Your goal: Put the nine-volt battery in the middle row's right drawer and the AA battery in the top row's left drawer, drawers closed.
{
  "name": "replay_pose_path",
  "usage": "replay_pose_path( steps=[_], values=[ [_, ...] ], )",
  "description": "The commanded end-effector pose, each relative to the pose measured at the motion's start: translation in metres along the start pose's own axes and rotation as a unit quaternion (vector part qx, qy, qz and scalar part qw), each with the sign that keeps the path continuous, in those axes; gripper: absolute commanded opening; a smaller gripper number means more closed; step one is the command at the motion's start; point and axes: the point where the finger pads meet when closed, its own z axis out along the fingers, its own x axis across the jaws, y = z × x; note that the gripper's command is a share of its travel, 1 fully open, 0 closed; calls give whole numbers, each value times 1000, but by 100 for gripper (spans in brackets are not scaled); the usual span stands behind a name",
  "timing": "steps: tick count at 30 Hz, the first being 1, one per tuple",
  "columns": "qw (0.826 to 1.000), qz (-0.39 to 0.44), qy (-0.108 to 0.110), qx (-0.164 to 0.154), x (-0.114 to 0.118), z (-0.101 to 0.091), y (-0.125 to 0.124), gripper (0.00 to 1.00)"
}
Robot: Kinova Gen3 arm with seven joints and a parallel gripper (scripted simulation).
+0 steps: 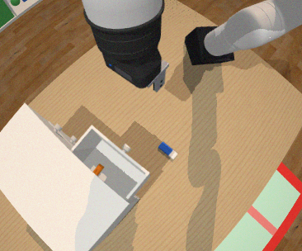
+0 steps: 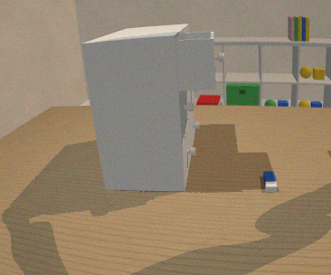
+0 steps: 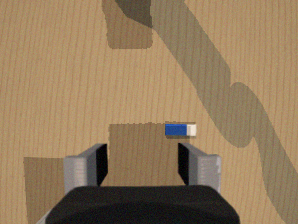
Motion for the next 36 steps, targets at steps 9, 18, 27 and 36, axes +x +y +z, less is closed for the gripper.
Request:
replay_pose_path(
  steps=[9,18,27,36],
  values=[
    [1000,0,-1,6,-1,0,-13,100],
    [1000,2,0,19,5,2,-56,100],
    [1000,1,1,4,23,5,-91,100],
    [1000,0,0,0,26,6,-94,100]
  ],
)
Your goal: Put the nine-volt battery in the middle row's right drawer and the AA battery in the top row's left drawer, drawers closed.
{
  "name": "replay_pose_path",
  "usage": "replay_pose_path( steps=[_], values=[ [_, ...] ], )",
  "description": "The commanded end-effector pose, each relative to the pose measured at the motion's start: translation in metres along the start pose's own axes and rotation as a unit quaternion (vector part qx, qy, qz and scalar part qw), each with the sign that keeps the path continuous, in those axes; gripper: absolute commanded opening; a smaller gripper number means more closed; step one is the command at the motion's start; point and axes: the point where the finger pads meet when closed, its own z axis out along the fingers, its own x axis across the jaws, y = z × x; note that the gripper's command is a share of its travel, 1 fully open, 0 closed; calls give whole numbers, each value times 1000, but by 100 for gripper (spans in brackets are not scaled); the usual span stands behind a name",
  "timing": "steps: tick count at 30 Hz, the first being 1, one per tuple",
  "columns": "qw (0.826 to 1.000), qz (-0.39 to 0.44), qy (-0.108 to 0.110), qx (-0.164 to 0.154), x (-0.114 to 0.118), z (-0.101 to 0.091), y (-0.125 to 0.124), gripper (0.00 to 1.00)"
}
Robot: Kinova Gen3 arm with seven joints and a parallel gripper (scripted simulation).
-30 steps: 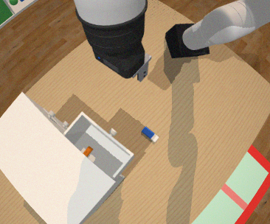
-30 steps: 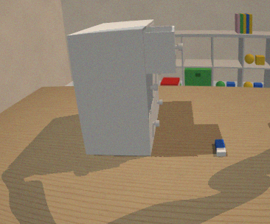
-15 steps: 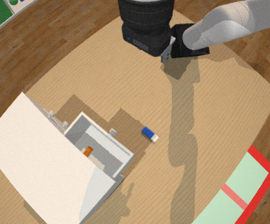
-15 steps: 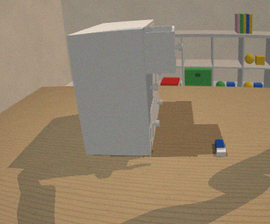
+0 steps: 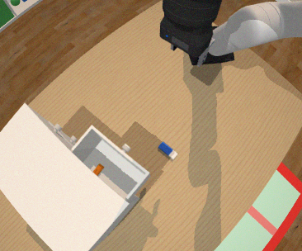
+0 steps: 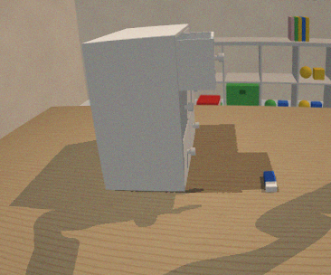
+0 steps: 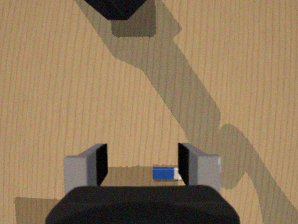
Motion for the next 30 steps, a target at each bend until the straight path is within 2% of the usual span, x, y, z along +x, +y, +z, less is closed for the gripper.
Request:
replay_pose_path(
  steps=[1,15,22,30],
  values=[
    [1000,0,-2,1,0,0,0,100],
    [1000,0,-2,-26,0,9,6,100],
    [997,0,-2,-74,0,25,17,100],
    [989,-1,-2,-150,0,50,35,100]
  ],
)
